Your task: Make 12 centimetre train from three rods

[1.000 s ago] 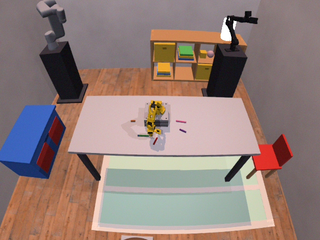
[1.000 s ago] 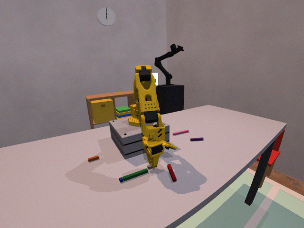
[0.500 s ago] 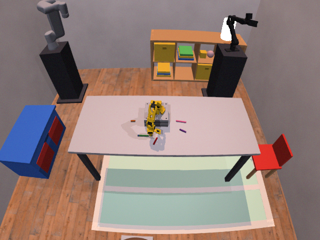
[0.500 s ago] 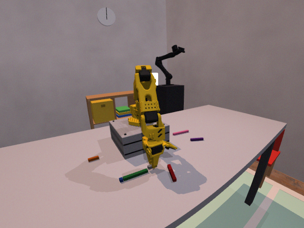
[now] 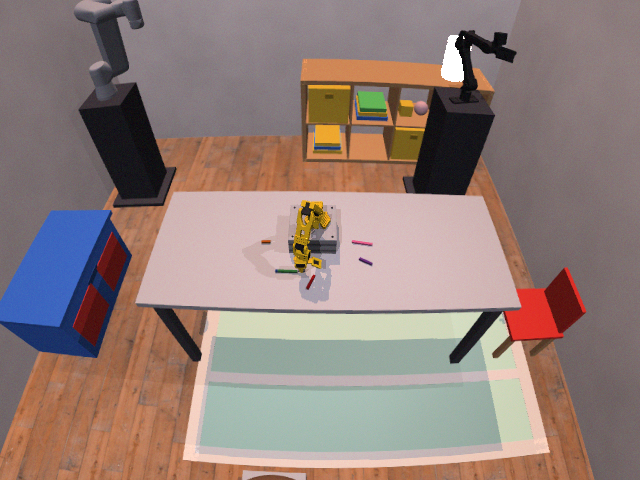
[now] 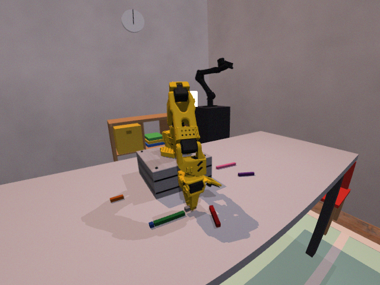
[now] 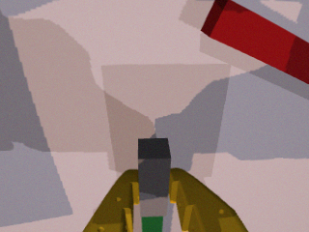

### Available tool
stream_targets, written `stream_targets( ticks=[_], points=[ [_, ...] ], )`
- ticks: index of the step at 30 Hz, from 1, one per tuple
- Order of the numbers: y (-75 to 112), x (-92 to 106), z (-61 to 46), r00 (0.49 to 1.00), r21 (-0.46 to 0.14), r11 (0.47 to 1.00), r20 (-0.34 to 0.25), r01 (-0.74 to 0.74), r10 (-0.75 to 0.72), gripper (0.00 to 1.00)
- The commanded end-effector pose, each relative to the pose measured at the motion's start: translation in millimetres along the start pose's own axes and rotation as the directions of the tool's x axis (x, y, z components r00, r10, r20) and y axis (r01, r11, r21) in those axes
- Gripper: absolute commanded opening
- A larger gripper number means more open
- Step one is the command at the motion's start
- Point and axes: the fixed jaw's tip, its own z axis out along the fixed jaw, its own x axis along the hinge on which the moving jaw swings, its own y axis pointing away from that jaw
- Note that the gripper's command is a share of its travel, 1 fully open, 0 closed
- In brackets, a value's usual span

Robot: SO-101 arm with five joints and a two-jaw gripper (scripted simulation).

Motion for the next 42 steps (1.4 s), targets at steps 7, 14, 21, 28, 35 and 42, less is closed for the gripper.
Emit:
stream_targets(
  ticks=[7,14,21,28,35,42],
  points=[
    [-1.2,-1.1,1.2,1.000,0.003,1.000,0.001,-0.001,0.001,0.00],
    [-1.2,-1.1,2.6,1.000,0.003,1.000,0.001,-0.001,0.001,0.00],
    [-1.1,-1.1,5.9,1.000,0.003,1.000,0.001,-0.001,0.001,0.00],
    [-1.1,-1.1,7.9,1.000,0.003,1.000,0.001,-0.001,0.001,0.00],
    [-1.1,-1.1,8.9,1.000,0.003,1.000,0.001,-0.001,0.001,0.00],
    [-1.8,-1.8,9.2,1.000,0.006,1.000,0.000,0.004,-0.004,0.00]
  ],
)
